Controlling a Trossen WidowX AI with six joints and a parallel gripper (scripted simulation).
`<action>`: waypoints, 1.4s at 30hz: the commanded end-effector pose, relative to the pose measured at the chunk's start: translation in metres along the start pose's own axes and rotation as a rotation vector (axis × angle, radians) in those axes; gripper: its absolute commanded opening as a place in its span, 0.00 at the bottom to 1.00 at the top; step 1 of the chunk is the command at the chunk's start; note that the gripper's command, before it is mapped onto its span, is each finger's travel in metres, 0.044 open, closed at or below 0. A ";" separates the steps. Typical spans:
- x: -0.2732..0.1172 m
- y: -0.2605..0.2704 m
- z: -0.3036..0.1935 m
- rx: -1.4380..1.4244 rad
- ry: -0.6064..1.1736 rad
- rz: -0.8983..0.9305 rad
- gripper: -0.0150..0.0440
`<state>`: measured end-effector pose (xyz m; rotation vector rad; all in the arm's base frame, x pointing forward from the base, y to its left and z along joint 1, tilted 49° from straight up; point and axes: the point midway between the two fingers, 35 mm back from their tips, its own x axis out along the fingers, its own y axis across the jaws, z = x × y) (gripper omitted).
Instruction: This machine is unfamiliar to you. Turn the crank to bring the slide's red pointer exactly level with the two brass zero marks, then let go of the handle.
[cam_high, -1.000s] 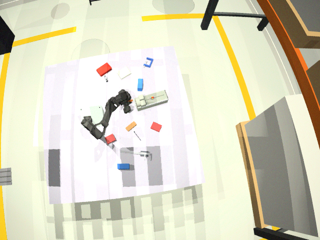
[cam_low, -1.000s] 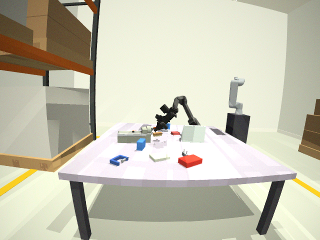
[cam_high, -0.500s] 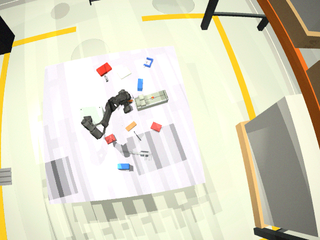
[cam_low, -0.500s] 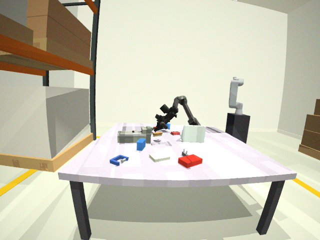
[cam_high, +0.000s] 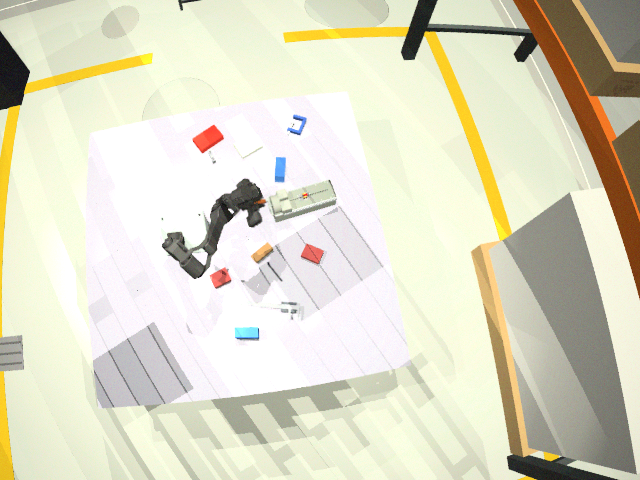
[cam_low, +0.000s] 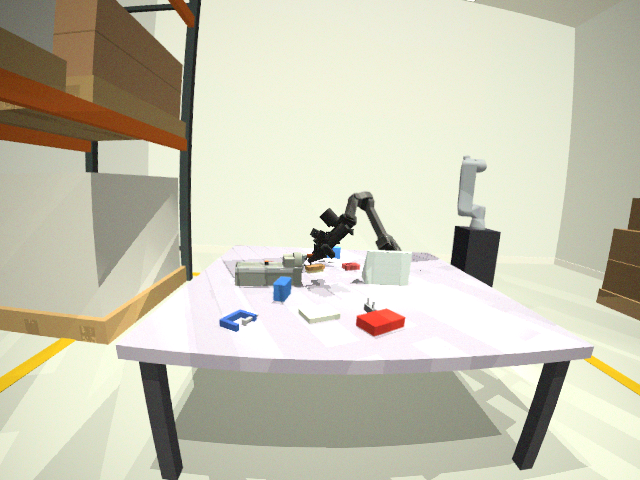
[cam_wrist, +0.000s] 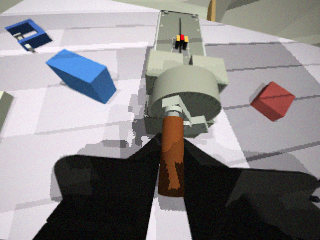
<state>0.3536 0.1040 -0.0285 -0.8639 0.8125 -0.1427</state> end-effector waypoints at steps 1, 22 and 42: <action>0.000 0.000 0.000 0.000 0.000 0.000 0.25; -0.004 0.001 0.005 0.000 0.000 0.001 1.00; -0.064 0.004 0.067 -0.002 -0.002 0.011 1.00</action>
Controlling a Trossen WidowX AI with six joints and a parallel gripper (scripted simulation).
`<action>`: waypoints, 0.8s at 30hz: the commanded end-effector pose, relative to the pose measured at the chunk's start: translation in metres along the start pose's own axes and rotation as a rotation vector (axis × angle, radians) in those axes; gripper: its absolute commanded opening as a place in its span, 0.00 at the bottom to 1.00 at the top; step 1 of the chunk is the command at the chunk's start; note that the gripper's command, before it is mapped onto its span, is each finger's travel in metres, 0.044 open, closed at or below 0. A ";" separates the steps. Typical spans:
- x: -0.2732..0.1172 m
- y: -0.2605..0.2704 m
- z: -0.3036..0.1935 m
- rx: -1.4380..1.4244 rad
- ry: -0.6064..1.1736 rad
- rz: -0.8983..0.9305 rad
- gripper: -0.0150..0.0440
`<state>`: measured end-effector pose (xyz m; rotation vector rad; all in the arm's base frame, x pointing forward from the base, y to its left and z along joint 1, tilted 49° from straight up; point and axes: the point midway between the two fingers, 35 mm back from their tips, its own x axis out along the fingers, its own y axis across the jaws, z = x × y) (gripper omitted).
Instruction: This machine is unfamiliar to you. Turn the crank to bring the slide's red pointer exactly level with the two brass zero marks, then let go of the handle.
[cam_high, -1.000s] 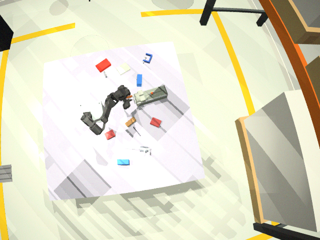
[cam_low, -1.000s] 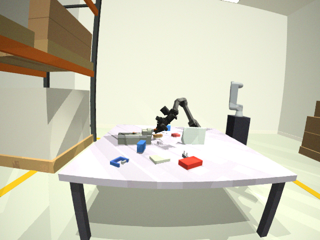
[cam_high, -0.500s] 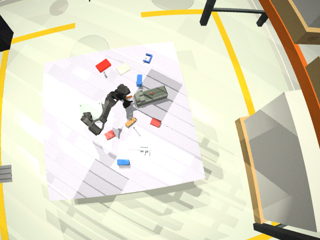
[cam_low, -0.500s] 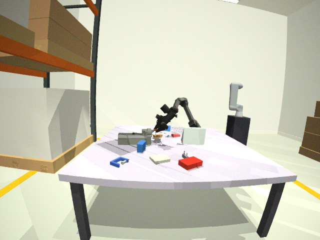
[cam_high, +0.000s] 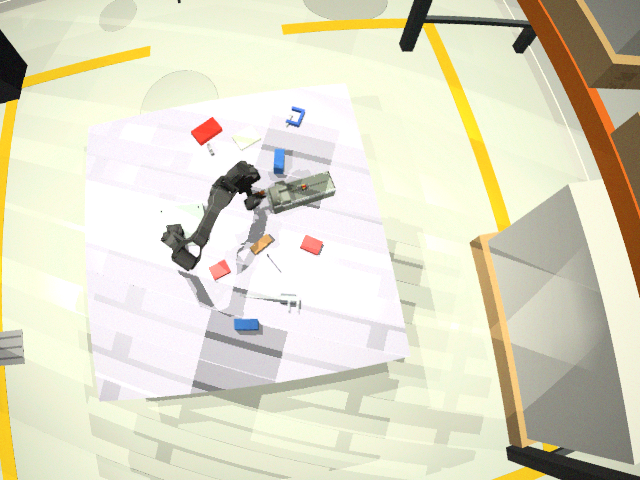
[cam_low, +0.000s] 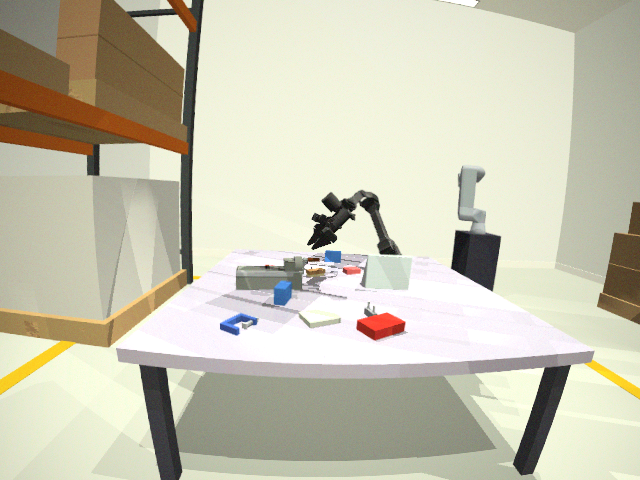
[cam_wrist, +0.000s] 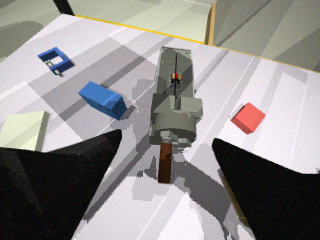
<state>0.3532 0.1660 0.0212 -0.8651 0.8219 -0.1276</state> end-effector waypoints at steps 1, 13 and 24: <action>-0.014 -0.001 0.014 0.006 -0.005 -0.003 1.00; 0.010 -0.008 0.051 0.042 0.020 -0.008 1.00; 0.042 -0.021 0.089 0.084 0.048 -0.015 1.00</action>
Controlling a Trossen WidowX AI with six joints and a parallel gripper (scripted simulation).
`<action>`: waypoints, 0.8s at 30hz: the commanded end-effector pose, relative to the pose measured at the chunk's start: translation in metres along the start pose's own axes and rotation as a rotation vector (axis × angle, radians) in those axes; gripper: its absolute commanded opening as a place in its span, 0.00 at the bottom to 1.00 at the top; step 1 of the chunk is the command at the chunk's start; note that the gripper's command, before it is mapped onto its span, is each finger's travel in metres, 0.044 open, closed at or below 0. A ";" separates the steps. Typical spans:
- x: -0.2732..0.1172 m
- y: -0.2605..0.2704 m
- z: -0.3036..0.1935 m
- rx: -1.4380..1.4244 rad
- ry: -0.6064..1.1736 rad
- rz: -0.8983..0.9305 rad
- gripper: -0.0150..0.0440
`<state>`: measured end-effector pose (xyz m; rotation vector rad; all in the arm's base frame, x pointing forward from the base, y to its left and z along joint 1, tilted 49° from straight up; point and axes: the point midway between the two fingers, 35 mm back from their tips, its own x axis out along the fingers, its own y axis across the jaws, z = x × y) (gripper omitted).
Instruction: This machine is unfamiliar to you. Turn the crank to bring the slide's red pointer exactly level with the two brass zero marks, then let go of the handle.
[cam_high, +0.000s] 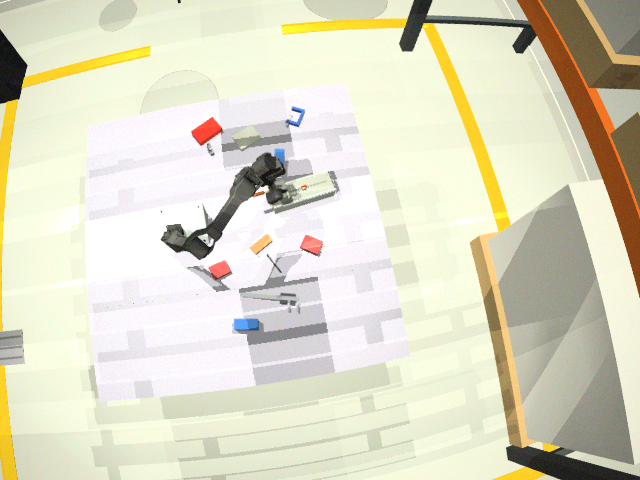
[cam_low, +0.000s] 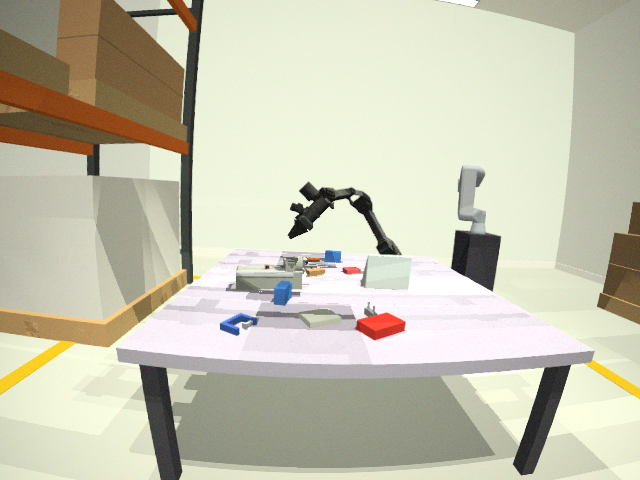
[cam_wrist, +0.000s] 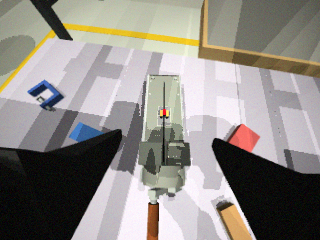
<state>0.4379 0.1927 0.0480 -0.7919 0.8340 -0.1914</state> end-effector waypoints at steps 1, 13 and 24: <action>0.012 -0.002 0.007 0.002 0.017 0.001 1.00; 0.043 -0.010 0.017 0.026 0.033 -0.004 1.00; 0.070 -0.012 -0.007 0.026 0.032 -0.005 1.00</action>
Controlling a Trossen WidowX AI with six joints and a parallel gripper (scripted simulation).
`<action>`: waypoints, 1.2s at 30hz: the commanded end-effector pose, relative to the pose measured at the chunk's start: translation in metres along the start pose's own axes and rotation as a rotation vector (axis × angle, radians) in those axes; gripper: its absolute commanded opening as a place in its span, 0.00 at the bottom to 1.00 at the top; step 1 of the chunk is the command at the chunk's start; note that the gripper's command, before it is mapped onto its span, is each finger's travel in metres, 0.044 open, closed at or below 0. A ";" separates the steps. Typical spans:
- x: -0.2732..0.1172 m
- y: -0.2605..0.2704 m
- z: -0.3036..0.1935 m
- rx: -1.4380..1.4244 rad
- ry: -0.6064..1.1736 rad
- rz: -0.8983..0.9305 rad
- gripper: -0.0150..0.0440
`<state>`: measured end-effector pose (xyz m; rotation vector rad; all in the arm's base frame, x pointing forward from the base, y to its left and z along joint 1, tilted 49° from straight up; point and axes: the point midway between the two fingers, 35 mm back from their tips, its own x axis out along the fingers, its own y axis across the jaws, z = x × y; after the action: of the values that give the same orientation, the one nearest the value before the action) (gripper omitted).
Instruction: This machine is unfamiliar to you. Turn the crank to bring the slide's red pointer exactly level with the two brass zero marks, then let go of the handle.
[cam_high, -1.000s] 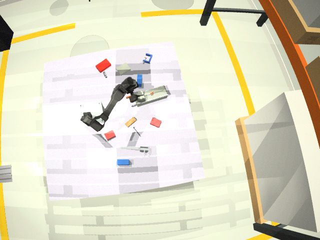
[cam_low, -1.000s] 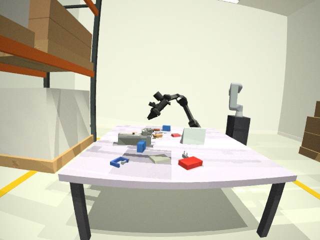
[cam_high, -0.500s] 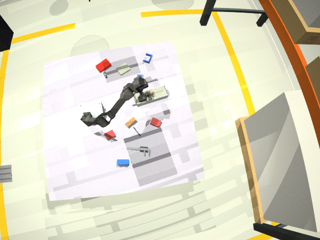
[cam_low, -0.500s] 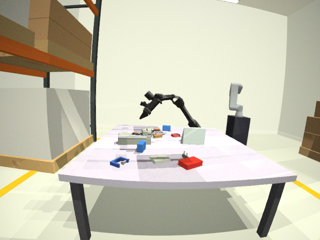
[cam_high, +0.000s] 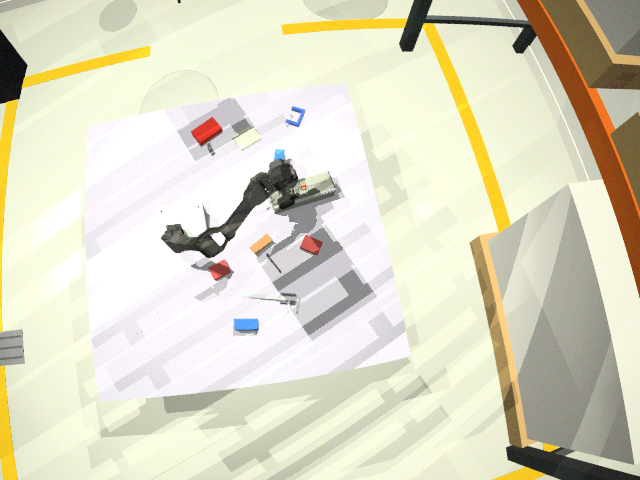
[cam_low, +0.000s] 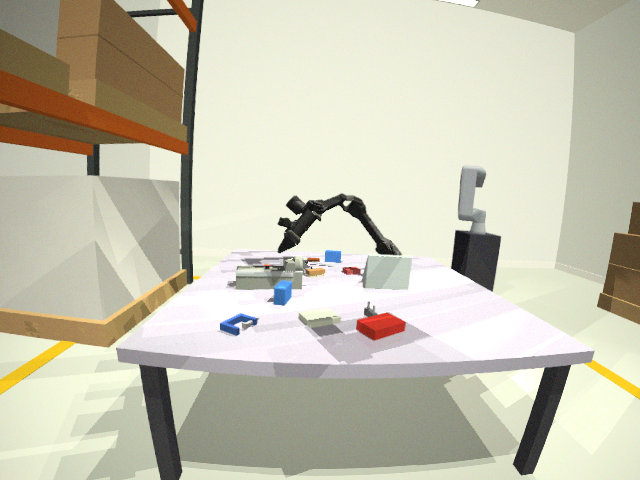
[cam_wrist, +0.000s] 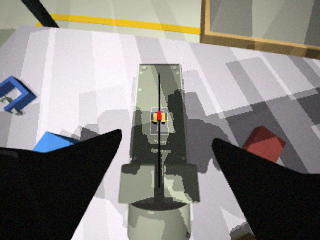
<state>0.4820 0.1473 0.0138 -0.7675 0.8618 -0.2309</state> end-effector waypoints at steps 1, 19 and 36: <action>0.000 0.002 0.000 -0.004 -0.007 0.007 1.00; -0.019 0.004 0.017 -0.002 -0.007 0.007 1.00; -0.073 0.016 -0.004 -0.043 -0.033 0.010 1.00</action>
<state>0.4400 0.1922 0.0432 -0.8008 0.8490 -0.1885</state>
